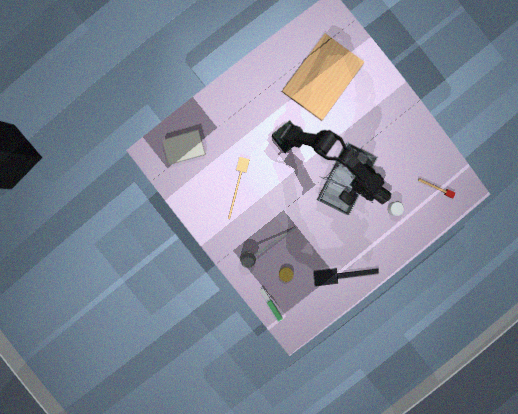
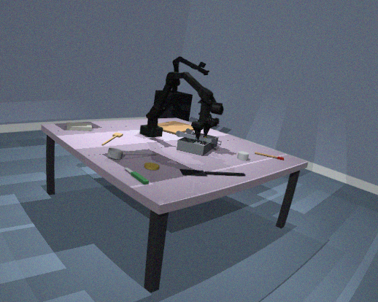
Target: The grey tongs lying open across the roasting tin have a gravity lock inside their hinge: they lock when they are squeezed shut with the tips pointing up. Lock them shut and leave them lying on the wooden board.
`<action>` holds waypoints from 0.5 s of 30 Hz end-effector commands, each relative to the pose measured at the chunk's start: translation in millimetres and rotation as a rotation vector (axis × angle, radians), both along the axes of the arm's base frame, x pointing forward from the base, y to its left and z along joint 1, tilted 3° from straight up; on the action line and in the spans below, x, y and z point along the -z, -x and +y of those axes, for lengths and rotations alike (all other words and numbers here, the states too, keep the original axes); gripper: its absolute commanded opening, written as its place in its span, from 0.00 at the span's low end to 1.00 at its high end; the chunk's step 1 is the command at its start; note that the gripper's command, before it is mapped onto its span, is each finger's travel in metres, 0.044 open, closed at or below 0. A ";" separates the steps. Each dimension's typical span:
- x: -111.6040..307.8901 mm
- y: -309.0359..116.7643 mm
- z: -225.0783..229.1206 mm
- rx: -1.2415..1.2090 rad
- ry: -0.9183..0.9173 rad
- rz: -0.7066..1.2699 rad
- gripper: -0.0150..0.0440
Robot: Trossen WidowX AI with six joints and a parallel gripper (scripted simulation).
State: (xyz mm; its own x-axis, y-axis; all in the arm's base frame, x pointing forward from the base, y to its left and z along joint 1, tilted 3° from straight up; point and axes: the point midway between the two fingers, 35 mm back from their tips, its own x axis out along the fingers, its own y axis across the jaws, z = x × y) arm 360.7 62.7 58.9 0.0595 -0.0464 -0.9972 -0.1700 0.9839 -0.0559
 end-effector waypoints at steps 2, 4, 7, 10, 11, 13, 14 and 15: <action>15.6 3.3 -1.4 -0.001 0.005 0.019 1.00; 18.9 3.4 -1.6 -0.001 0.005 0.019 1.00; 23.8 3.6 -1.9 -0.001 0.005 0.019 1.00; 28.7 3.9 -2.2 -0.001 0.005 0.019 1.00; 30.3 4.0 -2.3 -0.001 0.005 0.019 1.00; 33.6 4.3 -2.5 -0.001 0.005 0.019 1.00; 35.2 4.5 -2.6 -0.001 0.005 0.019 1.00; 36.8 4.6 -2.7 -0.001 0.005 0.019 1.00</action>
